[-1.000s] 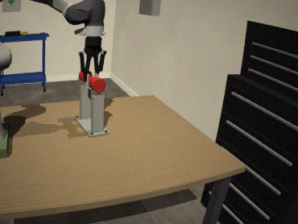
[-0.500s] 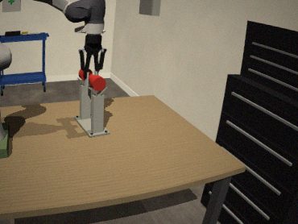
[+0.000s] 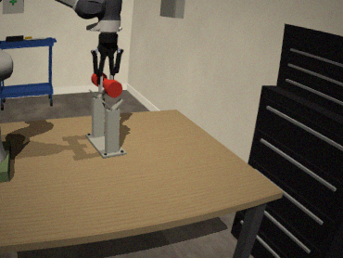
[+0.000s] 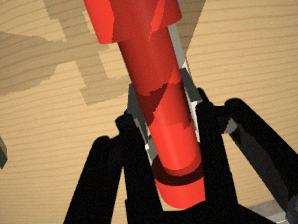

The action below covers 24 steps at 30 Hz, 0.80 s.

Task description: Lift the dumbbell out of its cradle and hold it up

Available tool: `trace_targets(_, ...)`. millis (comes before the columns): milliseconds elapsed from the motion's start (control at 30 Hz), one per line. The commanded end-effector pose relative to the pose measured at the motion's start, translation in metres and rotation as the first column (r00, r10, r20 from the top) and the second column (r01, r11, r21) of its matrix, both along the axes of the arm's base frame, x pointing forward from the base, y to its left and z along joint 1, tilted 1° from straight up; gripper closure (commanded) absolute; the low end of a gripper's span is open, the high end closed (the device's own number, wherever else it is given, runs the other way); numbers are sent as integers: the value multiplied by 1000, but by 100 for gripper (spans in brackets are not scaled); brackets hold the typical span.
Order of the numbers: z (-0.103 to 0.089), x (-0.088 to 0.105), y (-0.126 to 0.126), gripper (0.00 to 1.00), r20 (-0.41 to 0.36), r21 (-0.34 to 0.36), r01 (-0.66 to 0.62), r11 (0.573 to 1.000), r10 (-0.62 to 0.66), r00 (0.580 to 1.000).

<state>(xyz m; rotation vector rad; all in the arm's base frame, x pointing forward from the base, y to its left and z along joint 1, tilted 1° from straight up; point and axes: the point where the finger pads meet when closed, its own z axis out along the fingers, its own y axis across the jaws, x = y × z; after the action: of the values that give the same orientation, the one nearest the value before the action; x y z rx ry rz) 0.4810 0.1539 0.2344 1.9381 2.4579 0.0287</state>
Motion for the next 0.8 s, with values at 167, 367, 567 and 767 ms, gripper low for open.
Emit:
trace_targets(167, 27, -1, 1, 100, -1, 1, -3, 1000, 3, 1000)
trace_targets(367, 38, -2, 1, 100, -1, 1, -3, 1000, 3, 1000)
trace_targets(567, 52, -2, 1, 100, -1, 1, -3, 1000, 3, 1000)
trace_targets(767, 62, -2, 0, 100, -1, 1, -3, 1000, 3, 1000)
